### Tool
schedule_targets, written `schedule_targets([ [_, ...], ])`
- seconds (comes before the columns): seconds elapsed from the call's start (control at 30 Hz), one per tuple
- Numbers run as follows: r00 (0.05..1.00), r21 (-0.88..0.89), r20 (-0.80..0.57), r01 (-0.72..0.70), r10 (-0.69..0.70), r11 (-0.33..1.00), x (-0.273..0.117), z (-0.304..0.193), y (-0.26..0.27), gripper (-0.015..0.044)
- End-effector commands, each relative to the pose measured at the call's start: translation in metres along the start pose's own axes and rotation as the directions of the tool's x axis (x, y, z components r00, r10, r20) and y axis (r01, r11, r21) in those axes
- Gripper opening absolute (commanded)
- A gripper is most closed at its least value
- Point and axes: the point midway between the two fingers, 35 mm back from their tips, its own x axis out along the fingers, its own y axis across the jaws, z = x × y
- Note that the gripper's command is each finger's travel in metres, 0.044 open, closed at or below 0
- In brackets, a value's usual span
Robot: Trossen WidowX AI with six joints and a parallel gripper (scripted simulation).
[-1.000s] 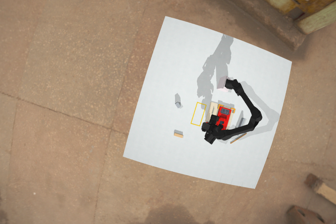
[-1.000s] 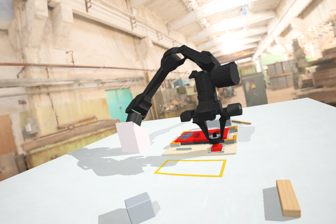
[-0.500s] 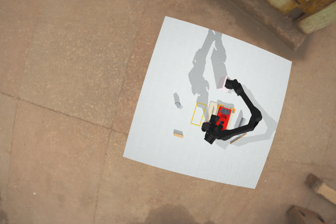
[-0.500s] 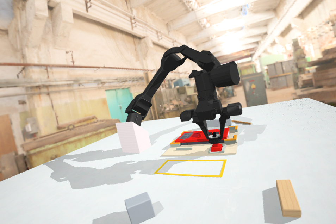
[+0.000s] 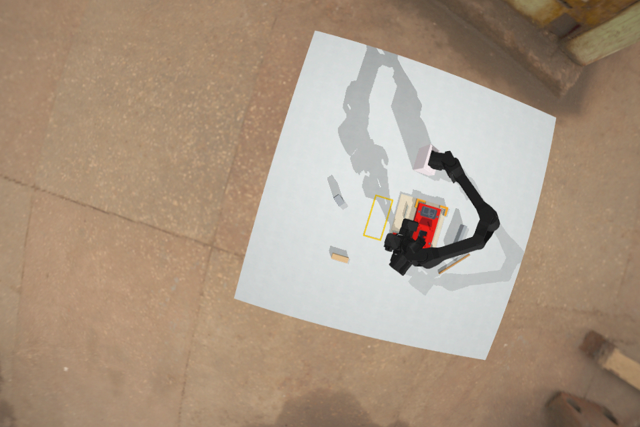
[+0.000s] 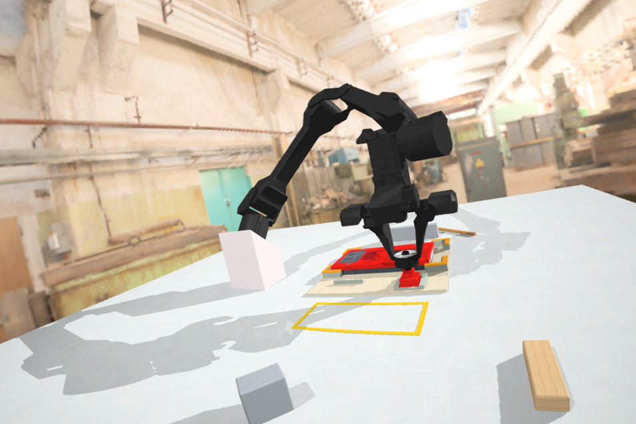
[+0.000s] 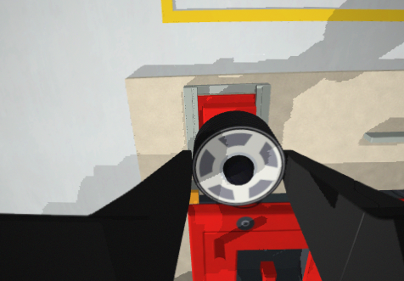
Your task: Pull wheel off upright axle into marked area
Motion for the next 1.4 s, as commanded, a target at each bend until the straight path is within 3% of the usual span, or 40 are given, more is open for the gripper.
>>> schedule_targets([
  [0.0,1.000,-0.005,0.004,-0.003,0.003,1.000,-0.003,0.000,0.001,0.0000],
  [1.37,1.000,-0.002,0.003,-0.006,0.006,1.000,-0.017,0.001,0.000,0.0000],
])
